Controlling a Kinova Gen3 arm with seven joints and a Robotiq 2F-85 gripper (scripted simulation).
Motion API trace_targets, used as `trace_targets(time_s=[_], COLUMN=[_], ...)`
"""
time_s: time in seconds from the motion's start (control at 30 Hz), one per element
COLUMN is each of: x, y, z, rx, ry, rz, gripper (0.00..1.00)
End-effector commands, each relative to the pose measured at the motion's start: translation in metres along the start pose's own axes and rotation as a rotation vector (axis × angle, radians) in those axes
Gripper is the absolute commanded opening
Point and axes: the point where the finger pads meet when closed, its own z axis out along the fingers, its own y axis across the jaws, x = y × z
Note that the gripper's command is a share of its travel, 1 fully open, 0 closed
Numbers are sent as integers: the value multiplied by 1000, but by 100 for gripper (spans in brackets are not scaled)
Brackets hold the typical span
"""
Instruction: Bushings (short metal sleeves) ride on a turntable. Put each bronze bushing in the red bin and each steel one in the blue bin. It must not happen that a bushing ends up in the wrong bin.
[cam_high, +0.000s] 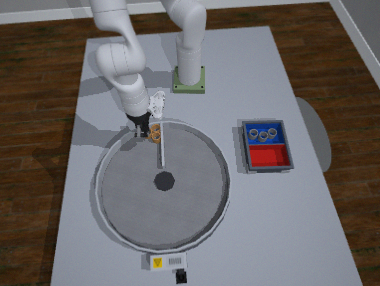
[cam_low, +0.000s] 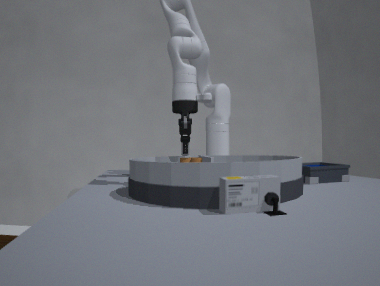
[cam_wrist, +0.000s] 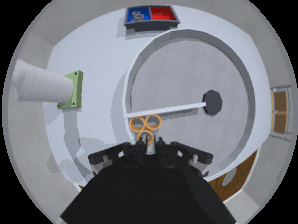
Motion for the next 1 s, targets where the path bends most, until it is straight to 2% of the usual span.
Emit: trace_targets(time_s=[0.0, 0.97], x=[0, 0], y=[0, 0], z=[0, 20], rx=[0, 0], ry=[0, 0], rz=[-1, -1], gripper=[14, 14])
